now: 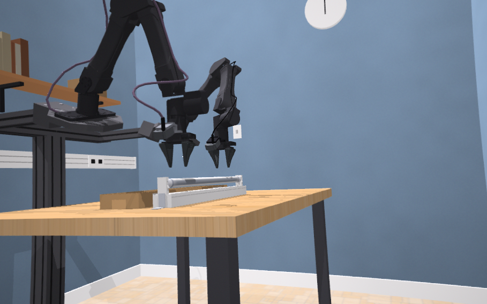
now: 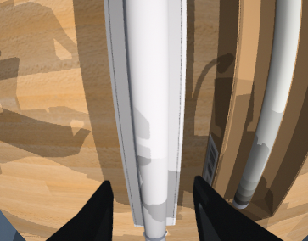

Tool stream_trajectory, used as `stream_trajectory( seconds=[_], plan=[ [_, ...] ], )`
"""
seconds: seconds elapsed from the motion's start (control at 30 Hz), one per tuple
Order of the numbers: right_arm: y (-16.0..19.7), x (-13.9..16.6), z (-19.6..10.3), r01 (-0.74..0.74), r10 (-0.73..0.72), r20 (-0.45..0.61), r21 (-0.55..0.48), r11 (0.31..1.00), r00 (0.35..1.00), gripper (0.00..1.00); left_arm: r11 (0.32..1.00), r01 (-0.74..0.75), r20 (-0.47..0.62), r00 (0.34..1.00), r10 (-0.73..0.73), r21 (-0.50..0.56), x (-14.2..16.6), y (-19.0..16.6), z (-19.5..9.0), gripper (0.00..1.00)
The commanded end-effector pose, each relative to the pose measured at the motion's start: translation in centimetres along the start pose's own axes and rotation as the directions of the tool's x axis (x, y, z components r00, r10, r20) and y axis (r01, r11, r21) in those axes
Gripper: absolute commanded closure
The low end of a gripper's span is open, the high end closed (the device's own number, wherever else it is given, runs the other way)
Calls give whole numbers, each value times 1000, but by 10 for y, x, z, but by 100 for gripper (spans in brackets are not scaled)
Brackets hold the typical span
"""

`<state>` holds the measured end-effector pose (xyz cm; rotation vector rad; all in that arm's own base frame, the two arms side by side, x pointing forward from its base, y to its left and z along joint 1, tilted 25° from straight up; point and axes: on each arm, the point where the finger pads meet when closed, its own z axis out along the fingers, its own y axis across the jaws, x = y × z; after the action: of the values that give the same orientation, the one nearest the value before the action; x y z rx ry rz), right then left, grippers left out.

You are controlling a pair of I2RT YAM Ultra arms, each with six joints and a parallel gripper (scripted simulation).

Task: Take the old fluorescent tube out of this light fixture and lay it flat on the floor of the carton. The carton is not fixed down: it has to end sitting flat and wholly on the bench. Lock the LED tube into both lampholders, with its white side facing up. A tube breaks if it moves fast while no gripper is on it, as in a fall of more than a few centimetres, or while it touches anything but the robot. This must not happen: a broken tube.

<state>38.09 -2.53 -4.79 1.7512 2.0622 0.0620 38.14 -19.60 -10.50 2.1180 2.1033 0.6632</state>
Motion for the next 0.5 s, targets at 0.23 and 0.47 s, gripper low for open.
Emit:
stream_trajectory(
  seconds=[0.23, 0.47],
  plan=[
    [1, 17, 5, 546, -545, 33, -20, 838, 838, 51, 998, -1, 33, 999, 3, -56, 10, 8, -2, 51],
    [0, 34, 9, 791, -790, 44, -31, 611, 612, 51, 997, 0, 22, 1000, 2, -78, 25, 9, 0, 51]
  ],
)
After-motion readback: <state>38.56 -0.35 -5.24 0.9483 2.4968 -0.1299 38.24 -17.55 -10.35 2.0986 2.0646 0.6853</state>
